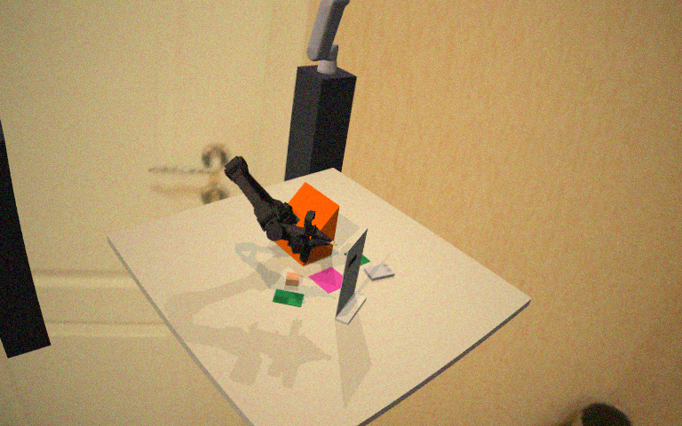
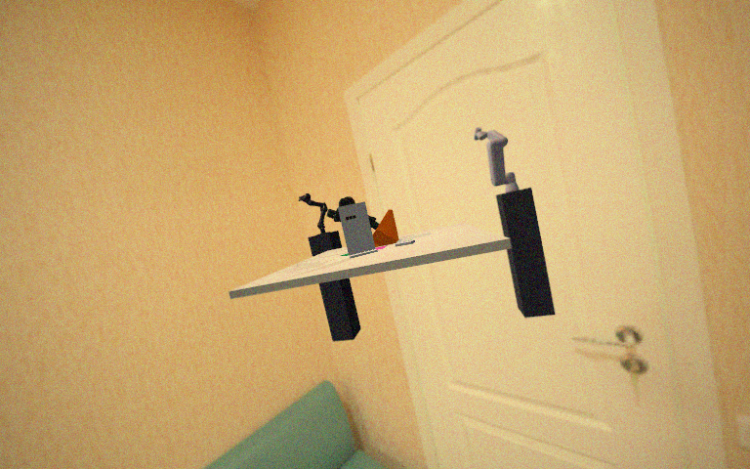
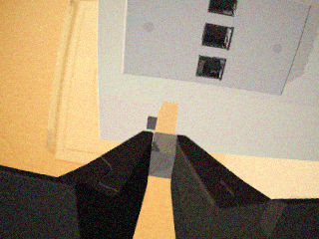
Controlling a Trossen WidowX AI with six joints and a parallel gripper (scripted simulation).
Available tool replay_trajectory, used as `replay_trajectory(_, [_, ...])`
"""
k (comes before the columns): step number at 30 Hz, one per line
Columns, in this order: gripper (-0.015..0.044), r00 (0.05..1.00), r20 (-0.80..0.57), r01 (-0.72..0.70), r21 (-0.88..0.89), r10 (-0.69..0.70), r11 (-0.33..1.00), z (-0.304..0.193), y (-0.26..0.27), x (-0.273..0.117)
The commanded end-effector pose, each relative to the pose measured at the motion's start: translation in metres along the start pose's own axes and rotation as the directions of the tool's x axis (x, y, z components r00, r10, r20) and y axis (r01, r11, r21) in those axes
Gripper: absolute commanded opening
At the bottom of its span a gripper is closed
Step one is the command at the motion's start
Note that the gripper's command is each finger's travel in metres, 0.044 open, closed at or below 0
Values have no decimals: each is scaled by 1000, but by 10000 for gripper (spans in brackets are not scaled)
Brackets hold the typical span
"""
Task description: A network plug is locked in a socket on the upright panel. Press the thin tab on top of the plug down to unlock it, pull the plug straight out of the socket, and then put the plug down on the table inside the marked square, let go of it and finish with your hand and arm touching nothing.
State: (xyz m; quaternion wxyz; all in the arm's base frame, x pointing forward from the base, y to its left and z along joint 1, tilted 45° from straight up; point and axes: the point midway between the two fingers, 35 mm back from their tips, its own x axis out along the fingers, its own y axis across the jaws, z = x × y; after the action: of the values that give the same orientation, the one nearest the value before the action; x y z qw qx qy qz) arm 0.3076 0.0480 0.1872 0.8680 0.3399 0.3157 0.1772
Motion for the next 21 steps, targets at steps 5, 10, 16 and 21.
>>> replay_trajectory(5, [0, 1000, 4, 0, 5, 0, 1000, -5, 27, -11])
replay_trajectory(10, [0, 1000, 0, 16, 10, -16, 1000, -7, 26, -10])
replay_trajectory(16, [0, 991, -32, 129, 31, -128, 991, -19, 0, 7])
replay_trajectory(21, [0, 969, -62, 244, 43, -241, 969, -32, -24, 20])
